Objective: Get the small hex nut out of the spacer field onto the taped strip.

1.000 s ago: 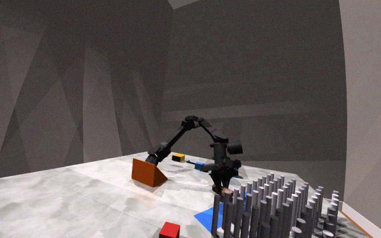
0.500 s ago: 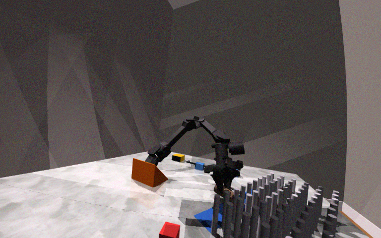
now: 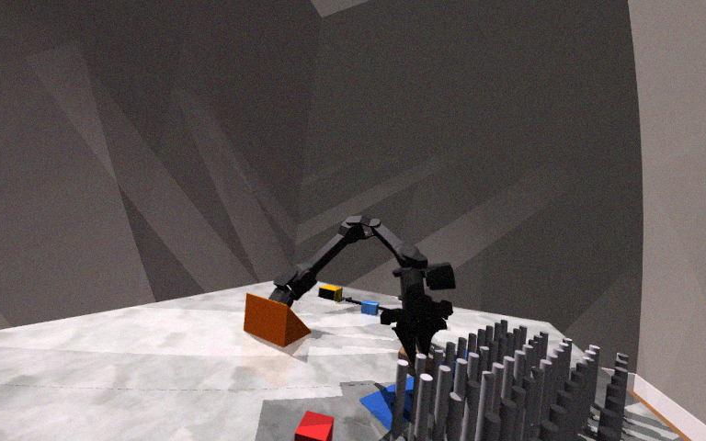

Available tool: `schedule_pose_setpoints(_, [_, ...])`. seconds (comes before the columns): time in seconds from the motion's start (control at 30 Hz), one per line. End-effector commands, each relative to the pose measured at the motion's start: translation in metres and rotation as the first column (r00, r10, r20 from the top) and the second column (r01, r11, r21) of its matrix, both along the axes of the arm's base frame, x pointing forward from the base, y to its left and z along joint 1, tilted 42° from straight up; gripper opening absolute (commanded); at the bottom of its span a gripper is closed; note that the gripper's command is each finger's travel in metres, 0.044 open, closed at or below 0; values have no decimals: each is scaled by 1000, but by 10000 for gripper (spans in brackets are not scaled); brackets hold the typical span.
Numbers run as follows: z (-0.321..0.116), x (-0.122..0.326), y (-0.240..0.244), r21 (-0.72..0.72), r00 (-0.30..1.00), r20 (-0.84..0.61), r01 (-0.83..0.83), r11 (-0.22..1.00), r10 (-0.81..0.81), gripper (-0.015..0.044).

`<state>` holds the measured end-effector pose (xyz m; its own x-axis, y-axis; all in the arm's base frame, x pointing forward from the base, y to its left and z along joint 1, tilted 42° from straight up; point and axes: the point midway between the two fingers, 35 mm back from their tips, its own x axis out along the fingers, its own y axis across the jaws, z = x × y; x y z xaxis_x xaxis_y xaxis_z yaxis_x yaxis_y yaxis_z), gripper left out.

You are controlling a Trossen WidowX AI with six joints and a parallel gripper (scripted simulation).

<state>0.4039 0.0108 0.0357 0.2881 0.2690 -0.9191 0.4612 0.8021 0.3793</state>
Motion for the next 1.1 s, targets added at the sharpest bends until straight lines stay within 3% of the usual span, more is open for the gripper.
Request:
schedule_pose_setpoints(0.0, [-5, 0, 2, 0, 1000, -4, 8, 1000, -8, 0])
schedule_pose_setpoints(1.07, [-6, -11, 10, 1, 1000, -5, 9, 1000, -9, 0])
